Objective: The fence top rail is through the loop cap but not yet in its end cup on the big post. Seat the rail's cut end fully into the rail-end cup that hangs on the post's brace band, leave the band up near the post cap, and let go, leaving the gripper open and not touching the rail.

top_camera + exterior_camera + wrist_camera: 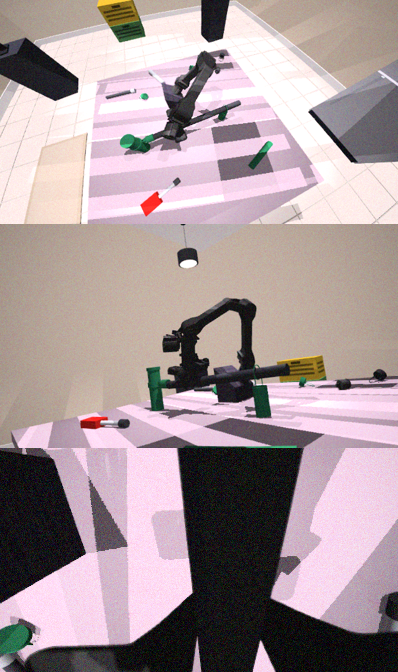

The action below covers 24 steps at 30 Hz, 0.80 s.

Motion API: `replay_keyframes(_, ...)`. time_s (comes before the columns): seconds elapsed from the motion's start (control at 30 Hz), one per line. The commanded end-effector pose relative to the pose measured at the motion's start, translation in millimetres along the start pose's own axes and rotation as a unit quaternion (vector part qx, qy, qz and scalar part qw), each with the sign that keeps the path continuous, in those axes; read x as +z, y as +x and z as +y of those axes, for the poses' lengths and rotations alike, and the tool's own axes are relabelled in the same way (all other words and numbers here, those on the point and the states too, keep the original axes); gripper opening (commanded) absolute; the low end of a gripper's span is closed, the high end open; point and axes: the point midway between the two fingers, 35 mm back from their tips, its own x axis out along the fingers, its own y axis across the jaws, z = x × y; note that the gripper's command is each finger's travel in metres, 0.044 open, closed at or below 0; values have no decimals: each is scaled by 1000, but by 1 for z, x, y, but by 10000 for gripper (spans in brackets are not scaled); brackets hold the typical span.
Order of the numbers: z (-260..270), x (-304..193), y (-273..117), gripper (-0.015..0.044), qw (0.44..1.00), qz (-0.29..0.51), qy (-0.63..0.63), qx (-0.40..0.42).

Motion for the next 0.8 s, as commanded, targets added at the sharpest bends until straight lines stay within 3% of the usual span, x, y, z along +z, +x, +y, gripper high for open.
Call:
replay_keyframes(0.0,-2,-9,-6,0,1000,12,1,-7)
replay_keyframes(0.77,-5,-13,-11,0,1000,12,1,-7)
